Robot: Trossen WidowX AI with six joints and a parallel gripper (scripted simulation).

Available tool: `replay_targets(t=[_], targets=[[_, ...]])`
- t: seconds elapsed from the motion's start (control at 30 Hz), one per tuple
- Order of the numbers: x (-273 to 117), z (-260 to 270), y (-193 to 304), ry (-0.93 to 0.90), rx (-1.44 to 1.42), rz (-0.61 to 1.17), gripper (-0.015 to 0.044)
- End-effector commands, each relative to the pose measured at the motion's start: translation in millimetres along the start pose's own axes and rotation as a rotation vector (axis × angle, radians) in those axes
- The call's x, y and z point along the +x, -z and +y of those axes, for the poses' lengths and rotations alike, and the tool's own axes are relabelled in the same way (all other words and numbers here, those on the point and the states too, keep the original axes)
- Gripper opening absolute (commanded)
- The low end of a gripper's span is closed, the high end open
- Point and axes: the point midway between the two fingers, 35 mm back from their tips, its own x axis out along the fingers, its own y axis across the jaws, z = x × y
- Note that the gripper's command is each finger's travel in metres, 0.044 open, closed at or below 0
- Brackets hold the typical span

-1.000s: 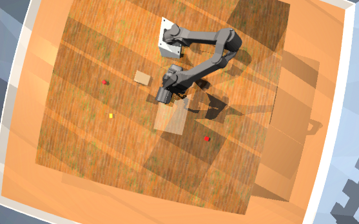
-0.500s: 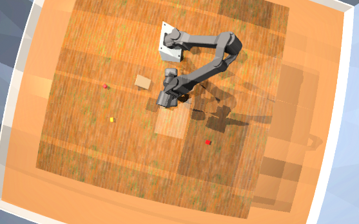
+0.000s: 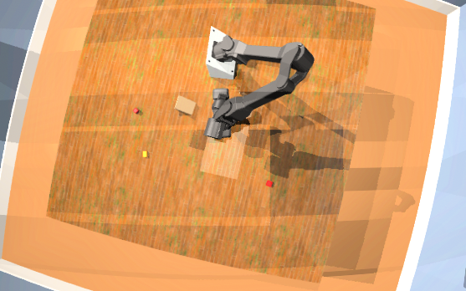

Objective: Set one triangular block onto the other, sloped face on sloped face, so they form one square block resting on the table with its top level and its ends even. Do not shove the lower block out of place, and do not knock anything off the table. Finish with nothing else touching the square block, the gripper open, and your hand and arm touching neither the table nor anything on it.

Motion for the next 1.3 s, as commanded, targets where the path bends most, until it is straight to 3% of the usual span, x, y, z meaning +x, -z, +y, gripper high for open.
replay_targets(t=[0.0,0.33,0.9,1.13,1.27], targets=[[6,1,0,-0.001,0.012,-0.001,0.0],[17,2,-1,0.0,0.02,-0.004,0.0],[15,2,0,-0.003,0.011,0.002,0.044],[13,1,0,-0.003,0.011,0.003,0.044],[-27,0,2,-0.004,0.013,0.007,0.044]])
